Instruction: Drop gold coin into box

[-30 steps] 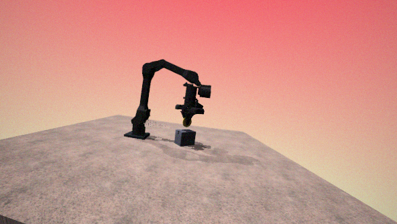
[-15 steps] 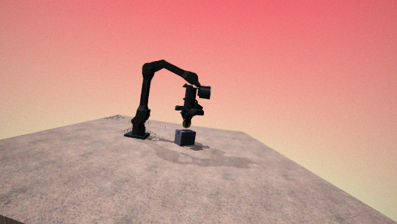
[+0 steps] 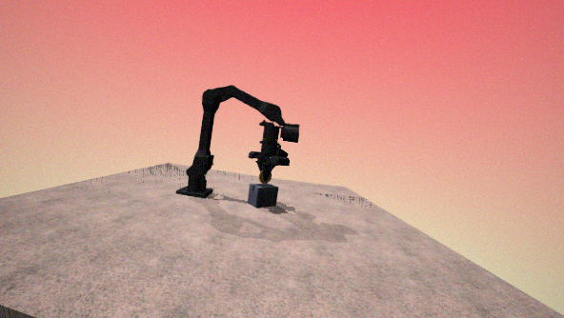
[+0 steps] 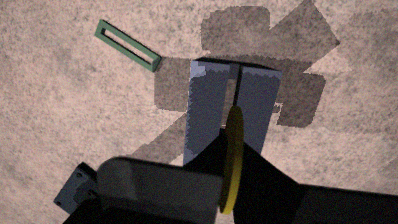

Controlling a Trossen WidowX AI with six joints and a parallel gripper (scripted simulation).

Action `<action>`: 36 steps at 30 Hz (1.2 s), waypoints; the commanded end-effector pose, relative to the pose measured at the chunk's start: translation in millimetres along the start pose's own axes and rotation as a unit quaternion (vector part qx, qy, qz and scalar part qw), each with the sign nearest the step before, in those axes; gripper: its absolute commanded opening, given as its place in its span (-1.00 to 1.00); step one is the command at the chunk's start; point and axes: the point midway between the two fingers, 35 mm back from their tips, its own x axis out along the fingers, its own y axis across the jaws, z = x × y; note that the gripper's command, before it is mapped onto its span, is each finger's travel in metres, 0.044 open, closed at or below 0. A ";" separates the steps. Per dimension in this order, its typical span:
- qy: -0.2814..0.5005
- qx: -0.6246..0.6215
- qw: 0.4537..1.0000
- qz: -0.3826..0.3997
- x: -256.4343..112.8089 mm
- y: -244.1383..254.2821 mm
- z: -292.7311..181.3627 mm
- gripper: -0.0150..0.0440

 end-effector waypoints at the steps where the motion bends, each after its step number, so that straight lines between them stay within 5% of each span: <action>1: 0.001 -0.001 1.000 0.001 2.8 0.6 -0.6 -0.49; 11: 0.001 0.001 1.000 0.001 6.8 0.6 -0.7 -0.49; 17: 0.000 0.000 1.000 0.000 4.5 0.1 -0.1 0.04; 26: 0.000 0.000 1.000 0.000 4.5 0.1 -0.1 0.05; 36: 0.000 0.000 1.000 0.000 -20.8 0.1 -0.1 0.94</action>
